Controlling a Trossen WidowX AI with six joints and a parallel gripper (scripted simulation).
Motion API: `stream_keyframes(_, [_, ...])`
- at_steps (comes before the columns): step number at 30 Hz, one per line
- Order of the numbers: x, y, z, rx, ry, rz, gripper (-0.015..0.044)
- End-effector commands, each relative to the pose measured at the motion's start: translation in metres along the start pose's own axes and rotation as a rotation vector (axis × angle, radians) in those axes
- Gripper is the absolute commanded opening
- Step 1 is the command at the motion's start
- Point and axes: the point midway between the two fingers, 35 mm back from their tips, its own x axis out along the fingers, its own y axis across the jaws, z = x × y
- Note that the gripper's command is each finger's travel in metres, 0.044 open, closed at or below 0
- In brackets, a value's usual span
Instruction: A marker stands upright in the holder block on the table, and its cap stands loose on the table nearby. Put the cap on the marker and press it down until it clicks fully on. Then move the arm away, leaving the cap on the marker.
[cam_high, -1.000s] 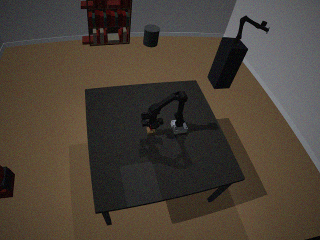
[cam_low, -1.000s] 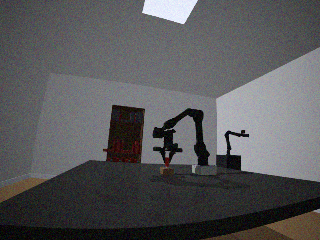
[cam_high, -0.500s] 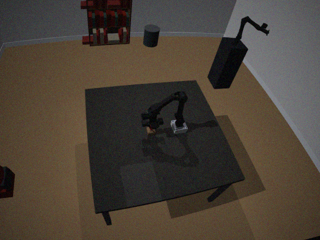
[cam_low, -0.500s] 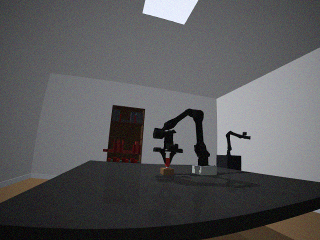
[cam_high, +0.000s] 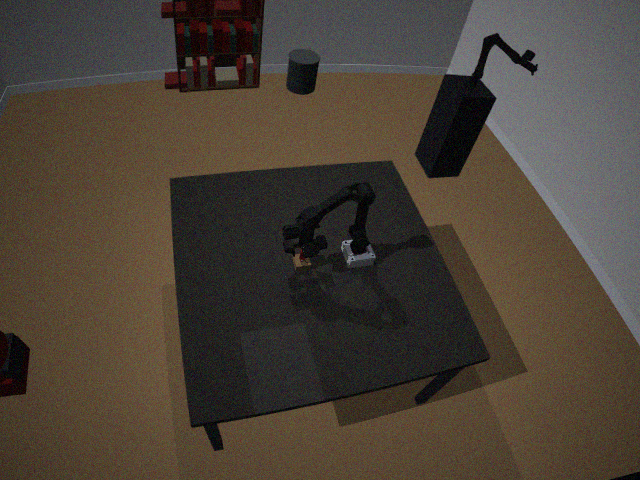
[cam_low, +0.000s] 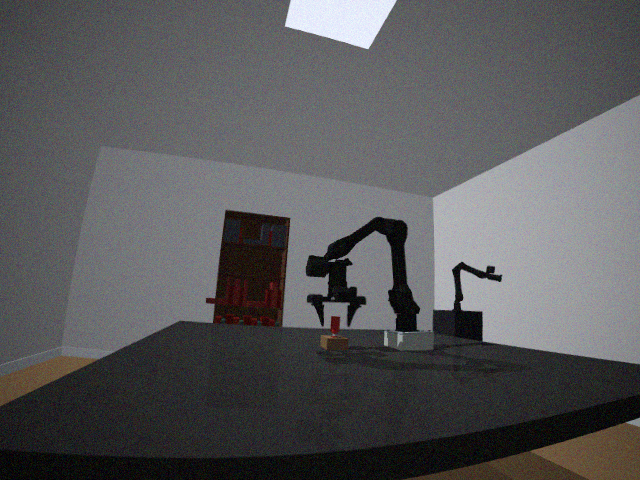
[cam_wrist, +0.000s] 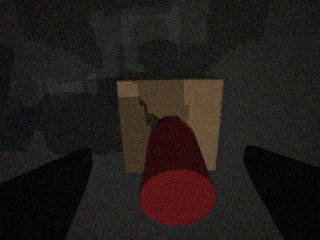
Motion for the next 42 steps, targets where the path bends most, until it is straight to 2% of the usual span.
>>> stream_keyframes(1, [-0.034, -0.004, 0.0, 0.004, 0.0, -0.013, 0.044])
stream_keyframes(4, [-0.069, -0.001, 0.0, 0.002, -0.001, -0.012, 0.044])
stream_keyframes(10, [-0.072, -0.001, 0.0, 0.002, -0.001, -0.012, 0.044])
stream_keyframes(13, [-0.071, -0.001, 0.0, 0.143, -0.002, -0.012, 0.0361])
stream_keyframes(27, [-0.062, 0.001, -0.002, 1.486, -0.013, -0.008, 0.0])
stream_keyframes(42, [-0.062, 0.001, -0.002, 1.548, -0.013, -0.008, 0.0])
